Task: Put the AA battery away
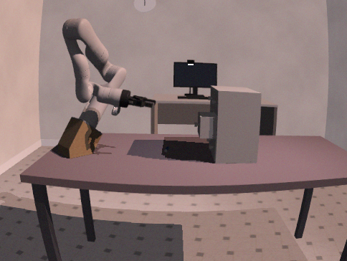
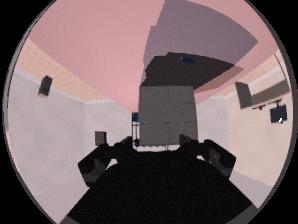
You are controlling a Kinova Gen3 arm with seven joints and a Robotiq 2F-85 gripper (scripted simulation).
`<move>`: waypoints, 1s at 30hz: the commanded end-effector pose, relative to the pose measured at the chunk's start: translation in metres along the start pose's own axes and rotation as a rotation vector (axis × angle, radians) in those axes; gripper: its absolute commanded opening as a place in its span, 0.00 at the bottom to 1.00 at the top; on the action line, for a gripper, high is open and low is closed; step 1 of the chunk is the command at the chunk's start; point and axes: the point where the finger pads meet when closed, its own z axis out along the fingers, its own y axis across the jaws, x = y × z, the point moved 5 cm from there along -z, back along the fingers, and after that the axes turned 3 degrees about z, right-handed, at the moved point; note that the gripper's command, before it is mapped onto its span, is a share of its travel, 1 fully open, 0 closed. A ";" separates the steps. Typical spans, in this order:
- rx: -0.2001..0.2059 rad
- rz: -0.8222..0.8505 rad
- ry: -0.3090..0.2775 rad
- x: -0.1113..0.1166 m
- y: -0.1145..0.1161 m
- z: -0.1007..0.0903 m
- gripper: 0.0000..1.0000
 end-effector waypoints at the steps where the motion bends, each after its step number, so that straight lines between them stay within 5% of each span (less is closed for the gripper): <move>1: 0.000 0.007 -0.006 0.001 0.001 0.000 1.00; 4: 0.000 0.007 -0.006 0.001 0.001 0.000 1.00; 5: 0.000 0.007 -0.006 0.001 0.001 0.000 0.00; 30: 0.000 0.007 -0.006 0.001 0.001 0.000 0.00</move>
